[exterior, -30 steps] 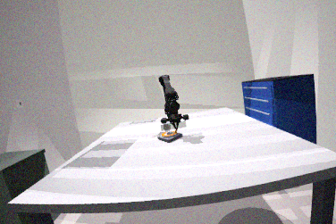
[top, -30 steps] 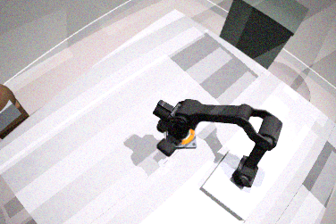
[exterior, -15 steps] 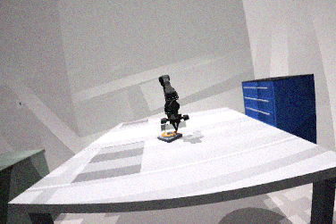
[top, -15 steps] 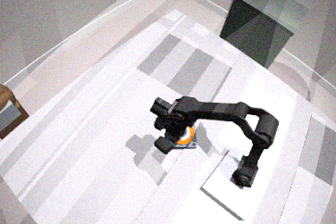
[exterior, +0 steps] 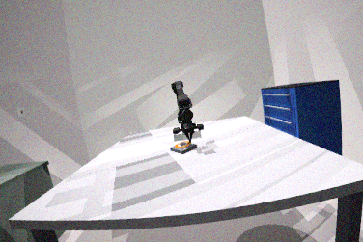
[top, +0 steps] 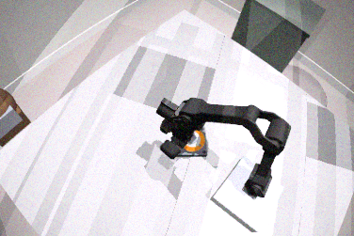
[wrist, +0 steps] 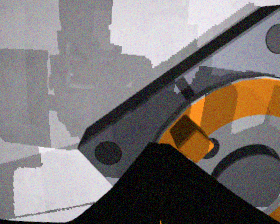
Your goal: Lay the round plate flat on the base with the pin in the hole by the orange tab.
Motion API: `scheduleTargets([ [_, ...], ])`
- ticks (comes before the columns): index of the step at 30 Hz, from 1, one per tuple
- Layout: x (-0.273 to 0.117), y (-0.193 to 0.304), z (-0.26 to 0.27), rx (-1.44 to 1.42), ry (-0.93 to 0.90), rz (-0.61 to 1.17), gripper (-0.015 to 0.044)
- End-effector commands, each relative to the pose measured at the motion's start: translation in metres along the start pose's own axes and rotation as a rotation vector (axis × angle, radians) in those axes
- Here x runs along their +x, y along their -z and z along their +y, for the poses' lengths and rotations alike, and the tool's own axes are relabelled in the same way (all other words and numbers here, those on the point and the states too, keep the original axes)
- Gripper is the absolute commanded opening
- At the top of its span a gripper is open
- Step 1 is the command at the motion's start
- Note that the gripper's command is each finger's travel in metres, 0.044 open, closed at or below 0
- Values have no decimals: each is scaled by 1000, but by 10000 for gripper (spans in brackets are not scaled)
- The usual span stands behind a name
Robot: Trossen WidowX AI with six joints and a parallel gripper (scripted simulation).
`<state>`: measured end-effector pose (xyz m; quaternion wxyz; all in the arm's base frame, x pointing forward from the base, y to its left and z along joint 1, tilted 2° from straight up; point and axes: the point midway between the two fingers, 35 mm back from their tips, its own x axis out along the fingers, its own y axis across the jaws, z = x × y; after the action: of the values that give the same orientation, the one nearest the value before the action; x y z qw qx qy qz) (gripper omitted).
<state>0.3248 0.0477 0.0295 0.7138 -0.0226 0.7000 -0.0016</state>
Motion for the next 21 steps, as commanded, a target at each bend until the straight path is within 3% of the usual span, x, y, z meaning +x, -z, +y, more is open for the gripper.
scheduleTargets([
  [1, 0, -5, -3, 0, 5, -6, 0],
  [14, 0, -12, -6, 0, 5, -6, 0],
  [21, -42, -6, -5, 0, 5, -6, 0],
])
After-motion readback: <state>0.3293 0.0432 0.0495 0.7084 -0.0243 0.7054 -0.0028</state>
